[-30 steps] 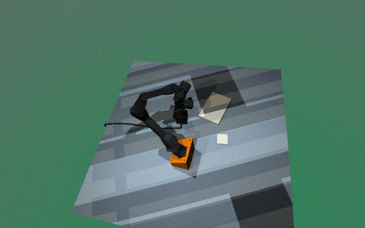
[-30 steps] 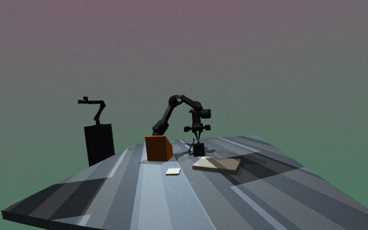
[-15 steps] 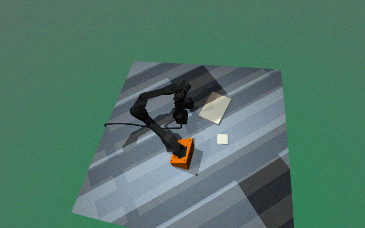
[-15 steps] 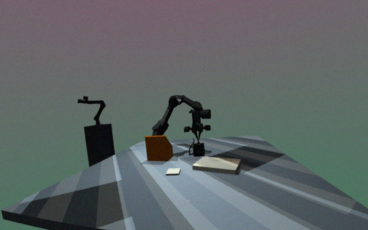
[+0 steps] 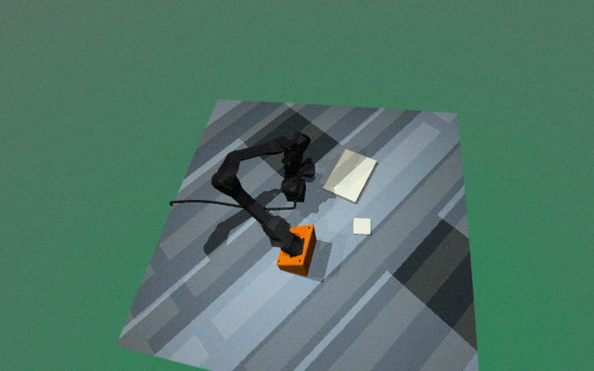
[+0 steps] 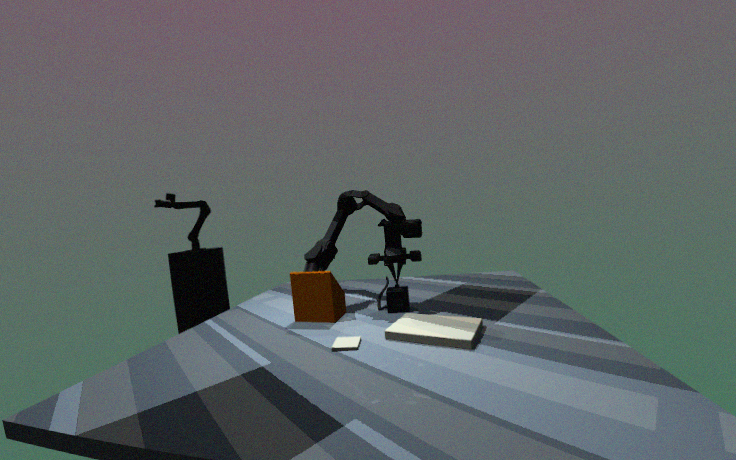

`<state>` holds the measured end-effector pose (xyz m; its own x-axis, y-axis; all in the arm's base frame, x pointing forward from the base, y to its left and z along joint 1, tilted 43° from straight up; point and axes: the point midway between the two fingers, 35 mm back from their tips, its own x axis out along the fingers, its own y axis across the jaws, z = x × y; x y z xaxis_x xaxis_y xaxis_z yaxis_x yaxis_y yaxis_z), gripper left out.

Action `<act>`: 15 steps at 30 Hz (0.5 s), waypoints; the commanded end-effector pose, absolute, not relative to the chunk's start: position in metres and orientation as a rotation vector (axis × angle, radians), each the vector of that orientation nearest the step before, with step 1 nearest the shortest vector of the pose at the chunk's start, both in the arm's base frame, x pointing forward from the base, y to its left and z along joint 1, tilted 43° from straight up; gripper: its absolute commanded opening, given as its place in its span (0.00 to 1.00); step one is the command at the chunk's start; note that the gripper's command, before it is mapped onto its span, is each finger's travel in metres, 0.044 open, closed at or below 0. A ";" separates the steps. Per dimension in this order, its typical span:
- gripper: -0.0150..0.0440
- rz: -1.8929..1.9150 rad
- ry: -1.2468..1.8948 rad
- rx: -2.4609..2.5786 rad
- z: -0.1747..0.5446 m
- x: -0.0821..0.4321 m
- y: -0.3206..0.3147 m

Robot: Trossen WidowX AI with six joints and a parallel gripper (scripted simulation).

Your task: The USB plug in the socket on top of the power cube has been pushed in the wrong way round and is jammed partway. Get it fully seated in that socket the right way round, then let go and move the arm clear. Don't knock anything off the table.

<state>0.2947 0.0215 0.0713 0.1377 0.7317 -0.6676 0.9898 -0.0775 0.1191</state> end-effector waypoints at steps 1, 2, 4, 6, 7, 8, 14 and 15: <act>0.25 -0.605 1.651 1.873 0.071 0.295 0.023; 0.25 -0.605 1.651 1.873 0.070 0.295 0.023; 0.25 -0.605 1.651 1.873 0.070 0.295 0.023; 0.25 -0.605 1.651 1.873 0.070 0.295 0.023; 0.25 -0.605 1.651 1.873 0.070 0.295 0.023; 0.25 -0.605 1.651 1.873 0.070 0.295 0.023; 0.25 -0.605 1.651 1.873 0.069 0.295 0.024; 0.25 -0.605 1.651 1.873 0.069 0.295 0.024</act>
<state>0.2947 0.0225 0.0701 0.1372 0.7316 -0.6678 0.9900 -0.0781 0.1179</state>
